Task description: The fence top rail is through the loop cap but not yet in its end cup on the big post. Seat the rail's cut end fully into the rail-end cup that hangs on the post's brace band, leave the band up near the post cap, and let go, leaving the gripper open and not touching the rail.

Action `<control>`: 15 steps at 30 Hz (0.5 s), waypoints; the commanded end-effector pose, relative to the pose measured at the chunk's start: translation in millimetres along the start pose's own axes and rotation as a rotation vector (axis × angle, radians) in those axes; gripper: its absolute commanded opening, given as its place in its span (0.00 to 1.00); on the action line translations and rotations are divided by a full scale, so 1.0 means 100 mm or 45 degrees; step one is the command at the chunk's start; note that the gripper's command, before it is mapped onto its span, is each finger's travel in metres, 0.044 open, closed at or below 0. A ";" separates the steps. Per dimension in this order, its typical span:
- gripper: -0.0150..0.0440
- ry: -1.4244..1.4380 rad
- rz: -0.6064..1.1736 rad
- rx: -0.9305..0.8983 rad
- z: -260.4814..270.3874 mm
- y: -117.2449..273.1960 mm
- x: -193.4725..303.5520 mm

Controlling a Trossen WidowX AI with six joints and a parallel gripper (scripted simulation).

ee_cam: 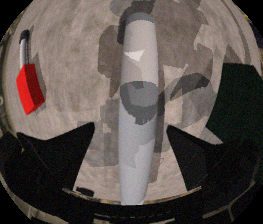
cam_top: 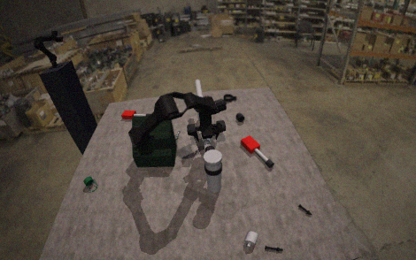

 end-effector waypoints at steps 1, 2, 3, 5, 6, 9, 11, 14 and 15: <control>1.00 0.013 -0.012 0.004 -0.02 -0.06 0.00; 1.00 0.013 -0.012 0.004 -0.02 -0.06 0.00; 0.96 0.013 -0.011 0.004 -0.02 -0.06 0.00; 0.87 0.013 -0.011 0.004 -0.02 -0.06 0.00; 0.82 0.013 -0.011 0.004 -0.02 -0.06 0.00; 0.69 0.013 -0.011 0.004 -0.02 -0.06 0.00; 0.60 0.013 -0.011 0.004 -0.02 -0.06 0.00; 0.50 0.013 -0.011 0.004 -0.02 -0.06 0.00; 0.49 0.013 -0.011 0.004 -0.02 -0.06 0.00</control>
Point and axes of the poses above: the point midway between the two fingers, 35 mm back from their tips, its own y axis back along the fingers, its own z axis across the jaws, x = y × z, the point moved 6 cm from there along y, back along the fingers, and after that the axes turned 14 degrees about -y, right-handed, at the moved point
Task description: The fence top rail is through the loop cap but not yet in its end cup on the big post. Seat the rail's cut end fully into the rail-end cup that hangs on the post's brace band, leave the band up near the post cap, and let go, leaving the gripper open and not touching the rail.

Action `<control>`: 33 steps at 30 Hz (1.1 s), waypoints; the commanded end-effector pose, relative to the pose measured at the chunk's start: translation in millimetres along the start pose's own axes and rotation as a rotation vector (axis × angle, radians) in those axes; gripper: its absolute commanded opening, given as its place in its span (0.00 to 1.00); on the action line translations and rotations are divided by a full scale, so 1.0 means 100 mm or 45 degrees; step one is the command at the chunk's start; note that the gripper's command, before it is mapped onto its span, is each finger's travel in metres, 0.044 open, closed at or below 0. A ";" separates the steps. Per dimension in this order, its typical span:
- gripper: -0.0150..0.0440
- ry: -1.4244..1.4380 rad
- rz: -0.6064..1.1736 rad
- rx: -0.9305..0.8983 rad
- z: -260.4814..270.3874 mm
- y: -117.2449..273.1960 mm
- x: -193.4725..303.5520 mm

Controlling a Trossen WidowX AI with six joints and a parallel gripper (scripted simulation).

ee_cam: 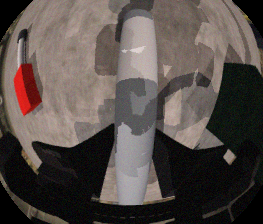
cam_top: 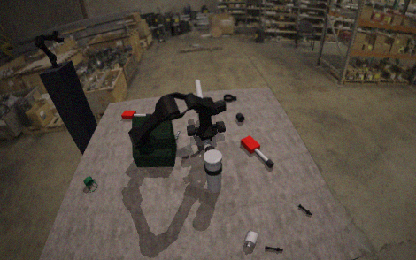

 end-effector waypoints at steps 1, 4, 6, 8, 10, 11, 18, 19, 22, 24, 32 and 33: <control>0.48 0.007 -0.005 -0.004 0.00 -0.01 0.00; 0.44 0.007 -0.005 -0.004 0.00 -0.01 0.00; 0.35 0.007 -0.005 -0.004 0.00 0.01 0.00; 0.26 0.007 -0.005 -0.004 0.00 0.04 0.00; 0.25 0.007 -0.008 -0.004 0.00 0.05 0.00; 0.25 0.006 -0.014 -0.003 0.00 0.06 0.00; 0.25 0.000 -0.123 -0.005 -0.01 0.25 0.02; 0.25 -0.001 -0.142 -0.007 -0.01 0.28 0.02; 0.25 -0.004 -0.200 -0.018 -0.02 0.39 0.02; 0.25 -0.006 -0.237 -0.028 -0.02 0.46 0.02; 0.25 -0.008 -0.381 -0.091 -0.02 0.77 0.02; 0.25 -0.009 -0.390 -0.096 -0.02 0.79 0.02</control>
Point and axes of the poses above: the point midway between the two fingers, 35 mm back from their tips, its own y axis back along the fingers, its own z axis across the jaws, x = y × z, the point moved 6 cm from there along y, back along the fingers, and after that the axes turned 14 degrees about -y, right-handed, at the moved point
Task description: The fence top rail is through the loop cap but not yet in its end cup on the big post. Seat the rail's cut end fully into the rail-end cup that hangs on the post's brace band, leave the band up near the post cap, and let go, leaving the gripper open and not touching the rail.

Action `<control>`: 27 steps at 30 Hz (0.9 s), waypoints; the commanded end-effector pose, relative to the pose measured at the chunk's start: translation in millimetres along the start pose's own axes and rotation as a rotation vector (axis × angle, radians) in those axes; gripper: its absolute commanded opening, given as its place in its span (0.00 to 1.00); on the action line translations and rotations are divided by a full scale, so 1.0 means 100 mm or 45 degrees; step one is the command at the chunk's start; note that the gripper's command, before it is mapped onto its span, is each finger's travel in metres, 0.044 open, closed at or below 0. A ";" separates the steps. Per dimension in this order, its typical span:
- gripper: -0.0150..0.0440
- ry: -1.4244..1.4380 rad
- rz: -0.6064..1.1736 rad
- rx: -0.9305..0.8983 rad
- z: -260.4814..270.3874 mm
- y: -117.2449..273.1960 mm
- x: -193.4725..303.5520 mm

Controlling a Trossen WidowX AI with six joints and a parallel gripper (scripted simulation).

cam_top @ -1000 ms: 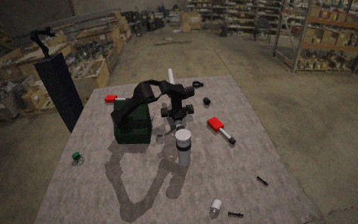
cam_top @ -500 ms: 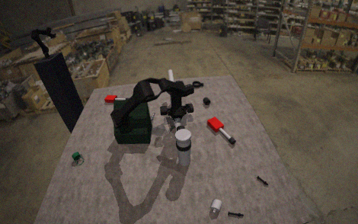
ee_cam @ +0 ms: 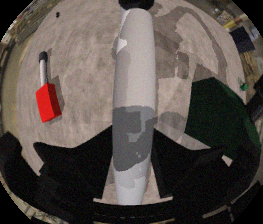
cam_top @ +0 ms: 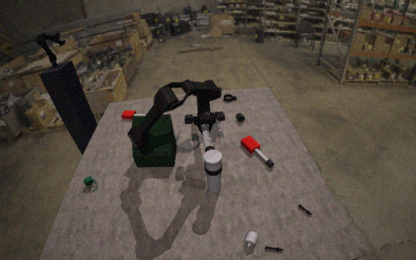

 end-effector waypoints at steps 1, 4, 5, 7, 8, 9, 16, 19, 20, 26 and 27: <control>0.25 0.000 -0.048 -0.040 0.01 0.12 -0.03; 0.25 0.000 -0.043 -0.035 0.01 0.11 -0.02; 0.25 0.000 -0.037 -0.030 0.00 0.10 -0.02; 0.25 0.001 -0.026 -0.020 0.00 0.07 -0.01; 0.25 0.001 -0.026 -0.020 0.00 0.07 -0.01; 0.25 0.001 -0.026 -0.020 0.00 0.07 -0.01; 0.25 0.001 -0.026 -0.020 0.00 0.07 -0.01; 0.25 0.001 -0.026 -0.020 0.00 0.08 -0.01; 0.25 0.001 -0.026 -0.020 0.00 0.08 -0.01; 0.25 0.001 -0.025 -0.020 0.01 0.10 -0.02; 0.25 0.001 -0.025 -0.020 0.01 0.10 -0.02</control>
Point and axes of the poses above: the point midway between the two fingers, 35 mm back from their tips, its own y axis back along the fingers, its own z axis across the jaws, x = y × z, the point moved 6 cm from there along y, back along the fingers, and after that the axes turned 14 degrees about -y, right-handed, at the moved point
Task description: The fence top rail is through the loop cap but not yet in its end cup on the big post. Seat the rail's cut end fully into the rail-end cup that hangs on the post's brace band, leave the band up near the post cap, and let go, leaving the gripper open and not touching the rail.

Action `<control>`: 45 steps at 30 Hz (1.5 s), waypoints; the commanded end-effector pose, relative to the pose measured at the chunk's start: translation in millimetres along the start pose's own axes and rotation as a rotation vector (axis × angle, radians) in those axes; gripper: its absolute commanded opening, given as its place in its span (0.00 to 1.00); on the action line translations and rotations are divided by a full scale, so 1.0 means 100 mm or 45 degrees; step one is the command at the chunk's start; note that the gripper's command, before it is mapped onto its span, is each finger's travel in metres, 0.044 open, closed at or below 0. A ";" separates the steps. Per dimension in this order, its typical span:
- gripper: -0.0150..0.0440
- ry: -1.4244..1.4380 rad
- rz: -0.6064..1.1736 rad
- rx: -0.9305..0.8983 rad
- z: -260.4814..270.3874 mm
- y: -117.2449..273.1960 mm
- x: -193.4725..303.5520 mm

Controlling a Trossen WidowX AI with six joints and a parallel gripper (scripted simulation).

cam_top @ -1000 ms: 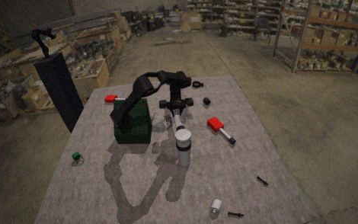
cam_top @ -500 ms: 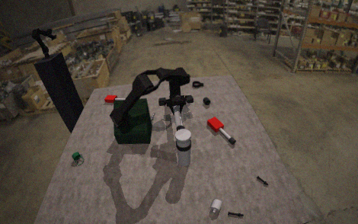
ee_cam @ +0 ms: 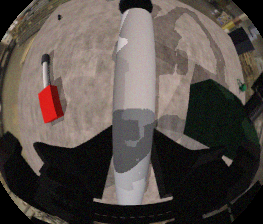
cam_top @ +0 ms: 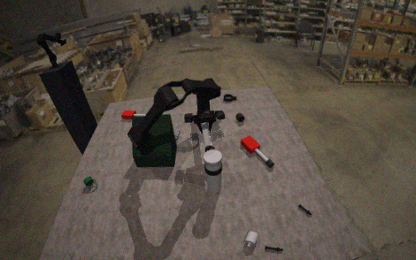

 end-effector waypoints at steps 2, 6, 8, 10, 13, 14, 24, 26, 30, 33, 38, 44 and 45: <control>0.25 0.004 0.001 -0.006 0.01 0.04 -0.01; 0.25 0.004 0.002 -0.006 0.02 0.05 -0.01; 0.25 0.004 0.002 -0.006 0.02 0.05 -0.02; 0.25 0.004 0.002 -0.006 0.03 0.06 -0.02; 0.25 0.004 0.002 -0.006 0.03 0.07 -0.02; 0.25 0.004 0.002 -0.006 0.03 0.07 -0.02; 0.25 0.006 -0.001 -0.003 0.05 0.04 -0.10; 0.25 0.007 -0.002 -0.002 0.06 0.03 -0.13; 0.25 0.008 -0.004 0.000 0.07 0.00 -0.18; 0.25 0.009 -0.005 0.001 0.08 -0.01 -0.22; 0.25 0.009 -0.005 0.001 0.08 -0.02 -0.22; 0.25 0.009 -0.005 0.001 0.08 -0.02 -0.22; 0.25 0.009 -0.005 0.001 0.08 -0.02 -0.22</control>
Point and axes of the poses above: the point midway between the two fingers, 35 mm back from their tips, its own y axis back along the fingers, its own z axis across the jaws, x = y × z, the point moved 6 cm from there along y, back along the fingers, and after that the axes turned 14 degrees about -y, right-handed, at the moved point
